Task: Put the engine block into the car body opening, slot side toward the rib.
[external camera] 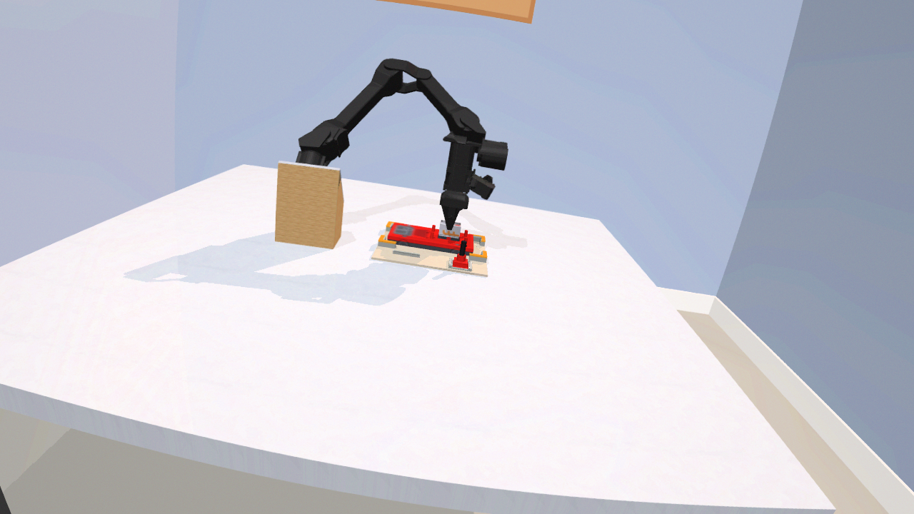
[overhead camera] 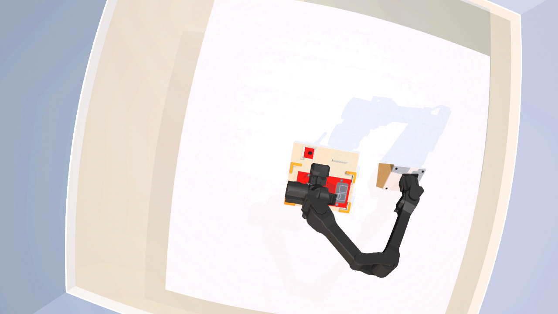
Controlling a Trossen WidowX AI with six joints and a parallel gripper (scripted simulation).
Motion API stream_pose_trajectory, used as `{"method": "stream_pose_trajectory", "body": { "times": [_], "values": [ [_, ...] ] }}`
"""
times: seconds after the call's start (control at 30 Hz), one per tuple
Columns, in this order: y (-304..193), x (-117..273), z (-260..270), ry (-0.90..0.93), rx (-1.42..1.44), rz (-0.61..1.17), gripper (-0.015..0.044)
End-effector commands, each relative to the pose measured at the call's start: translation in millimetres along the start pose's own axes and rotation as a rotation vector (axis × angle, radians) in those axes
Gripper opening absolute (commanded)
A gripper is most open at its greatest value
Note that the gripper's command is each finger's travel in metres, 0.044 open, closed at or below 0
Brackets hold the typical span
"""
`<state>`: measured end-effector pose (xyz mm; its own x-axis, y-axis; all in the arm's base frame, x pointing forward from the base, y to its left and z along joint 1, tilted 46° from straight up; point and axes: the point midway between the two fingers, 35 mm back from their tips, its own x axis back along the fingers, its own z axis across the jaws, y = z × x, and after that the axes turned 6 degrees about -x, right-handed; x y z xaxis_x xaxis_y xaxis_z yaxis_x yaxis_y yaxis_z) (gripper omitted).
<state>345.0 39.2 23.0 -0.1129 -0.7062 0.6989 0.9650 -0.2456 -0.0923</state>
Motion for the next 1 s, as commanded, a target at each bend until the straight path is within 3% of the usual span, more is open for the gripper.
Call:
{"method": "stream_pose_trajectory", "body": {
  "times": [0.0,0.97],
  "values": [
    [0.2,-0.7,0.3,0.003,-0.006,-0.001,0.0158],
    [0.2,-6.5,0.3,0.004,-0.006,-0.001,0.0158]
  ]
}}
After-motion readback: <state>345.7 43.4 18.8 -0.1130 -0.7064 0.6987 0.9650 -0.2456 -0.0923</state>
